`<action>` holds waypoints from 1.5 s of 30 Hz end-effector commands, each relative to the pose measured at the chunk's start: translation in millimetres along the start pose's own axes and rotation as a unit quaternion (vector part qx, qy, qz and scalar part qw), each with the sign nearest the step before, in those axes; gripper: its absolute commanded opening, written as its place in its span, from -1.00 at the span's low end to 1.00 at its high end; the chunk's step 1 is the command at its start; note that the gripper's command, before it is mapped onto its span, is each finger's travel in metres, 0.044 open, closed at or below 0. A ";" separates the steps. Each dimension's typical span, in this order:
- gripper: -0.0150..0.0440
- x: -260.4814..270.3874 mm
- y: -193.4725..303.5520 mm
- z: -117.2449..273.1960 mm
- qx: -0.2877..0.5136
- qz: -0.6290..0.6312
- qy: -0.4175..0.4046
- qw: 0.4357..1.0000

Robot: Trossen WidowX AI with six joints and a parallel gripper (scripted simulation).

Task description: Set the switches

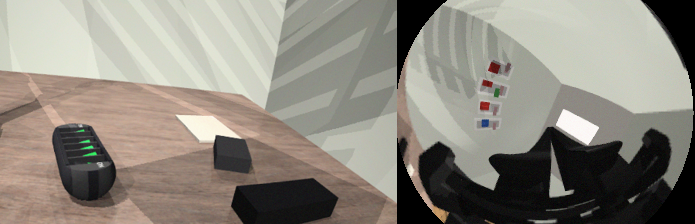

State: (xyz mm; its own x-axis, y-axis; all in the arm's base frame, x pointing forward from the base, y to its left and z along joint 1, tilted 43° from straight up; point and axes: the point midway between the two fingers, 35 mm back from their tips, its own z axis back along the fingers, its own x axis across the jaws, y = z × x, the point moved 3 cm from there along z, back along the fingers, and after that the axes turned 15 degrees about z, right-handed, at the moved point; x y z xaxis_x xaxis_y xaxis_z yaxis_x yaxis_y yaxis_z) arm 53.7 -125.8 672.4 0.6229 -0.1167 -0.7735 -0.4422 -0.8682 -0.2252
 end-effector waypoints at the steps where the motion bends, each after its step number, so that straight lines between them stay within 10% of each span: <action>1: -0.49 5.1 26.0 -8.3 0.009 -0.059 -0.005 0.998; 28: -0.49 212.3 157.8 -93.5 0.104 -0.503 -0.191 0.836; 45: -0.49 477.6 138.7 -94.9 0.322 -0.676 -0.392 0.535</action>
State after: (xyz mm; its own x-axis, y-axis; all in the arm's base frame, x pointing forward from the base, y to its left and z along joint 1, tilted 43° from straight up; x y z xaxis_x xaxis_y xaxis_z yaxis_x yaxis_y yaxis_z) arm 326.8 -357.3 355.9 0.3114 0.8940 0.3223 -0.1547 0.3823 -0.9110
